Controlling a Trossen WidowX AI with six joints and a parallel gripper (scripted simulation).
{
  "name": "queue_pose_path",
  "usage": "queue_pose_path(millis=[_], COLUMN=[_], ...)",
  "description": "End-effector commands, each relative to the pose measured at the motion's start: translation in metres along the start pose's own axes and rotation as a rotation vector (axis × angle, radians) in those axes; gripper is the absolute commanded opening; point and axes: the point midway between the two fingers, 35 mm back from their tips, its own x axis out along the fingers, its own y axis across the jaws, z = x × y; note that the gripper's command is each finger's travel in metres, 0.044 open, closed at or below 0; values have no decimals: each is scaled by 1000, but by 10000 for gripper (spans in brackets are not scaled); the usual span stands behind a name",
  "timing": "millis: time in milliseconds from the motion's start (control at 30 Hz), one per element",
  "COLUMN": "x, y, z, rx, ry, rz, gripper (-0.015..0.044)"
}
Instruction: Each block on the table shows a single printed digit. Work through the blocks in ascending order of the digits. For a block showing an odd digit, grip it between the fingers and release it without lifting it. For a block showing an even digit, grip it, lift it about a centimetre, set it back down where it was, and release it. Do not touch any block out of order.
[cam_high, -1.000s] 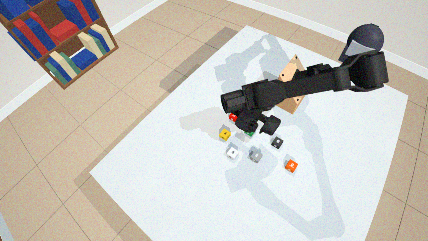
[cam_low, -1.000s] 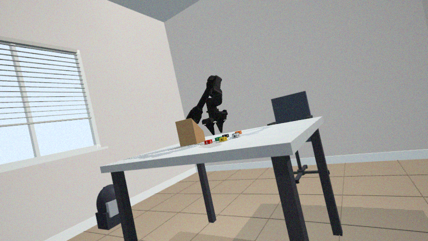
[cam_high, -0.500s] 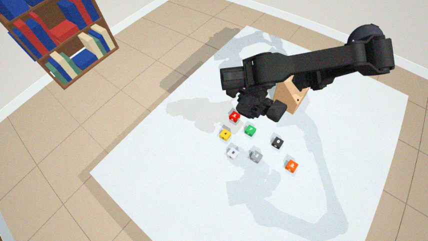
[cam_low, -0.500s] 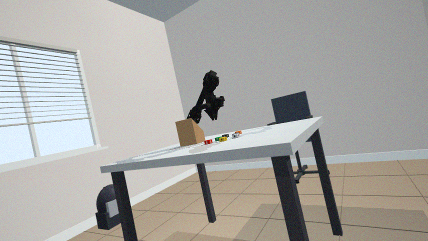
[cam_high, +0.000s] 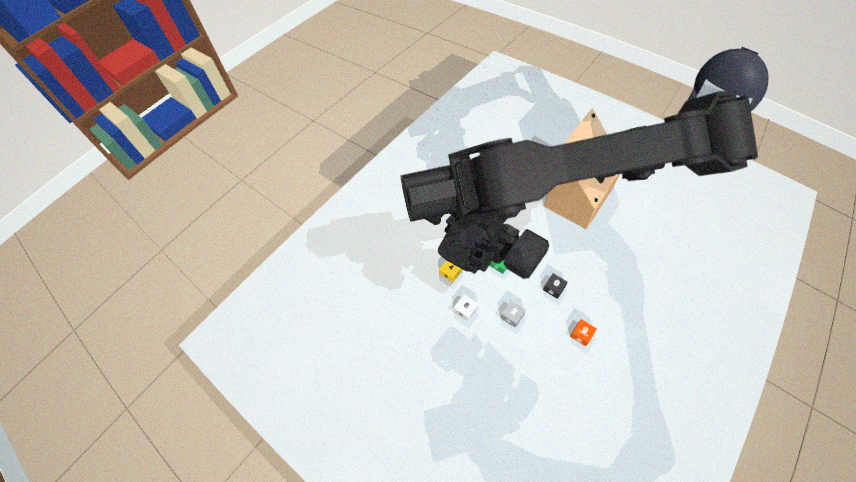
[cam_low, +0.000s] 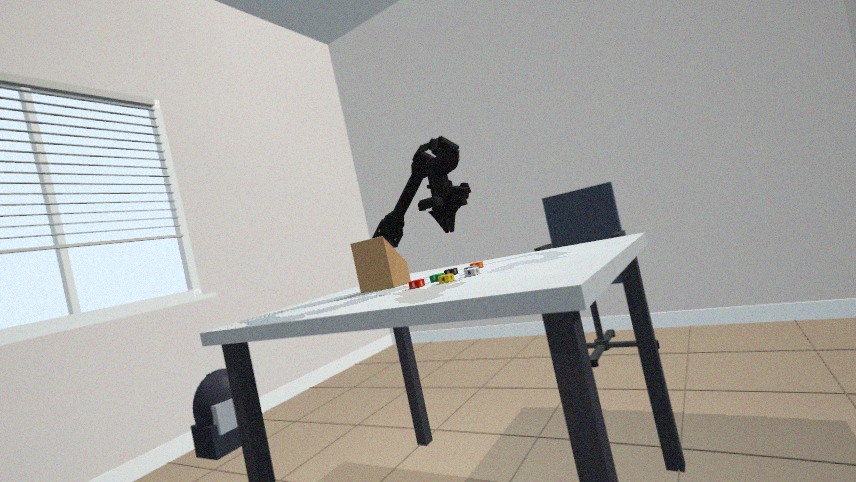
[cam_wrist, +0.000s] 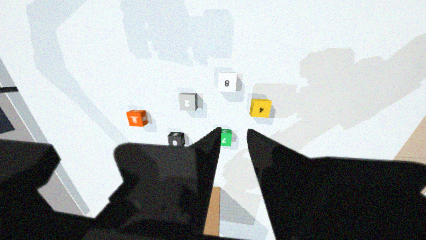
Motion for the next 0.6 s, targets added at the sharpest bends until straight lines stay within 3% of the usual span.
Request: queue_pose_path(millis=[0, 100, 167, 333, 467, 567], x=[6, 7, 17, 85, 88, 90], y=[5, 5, 5, 7, 7, 7], z=[33, 34, 35, 34, 34, 34], rx=[2, 2, 2, 2, 2, 2], ry=[8, 7, 7, 7, 7, 7], rz=[10, 11, 10, 13, 14, 14], gripper=[120, 120, 172, 304, 400, 400])
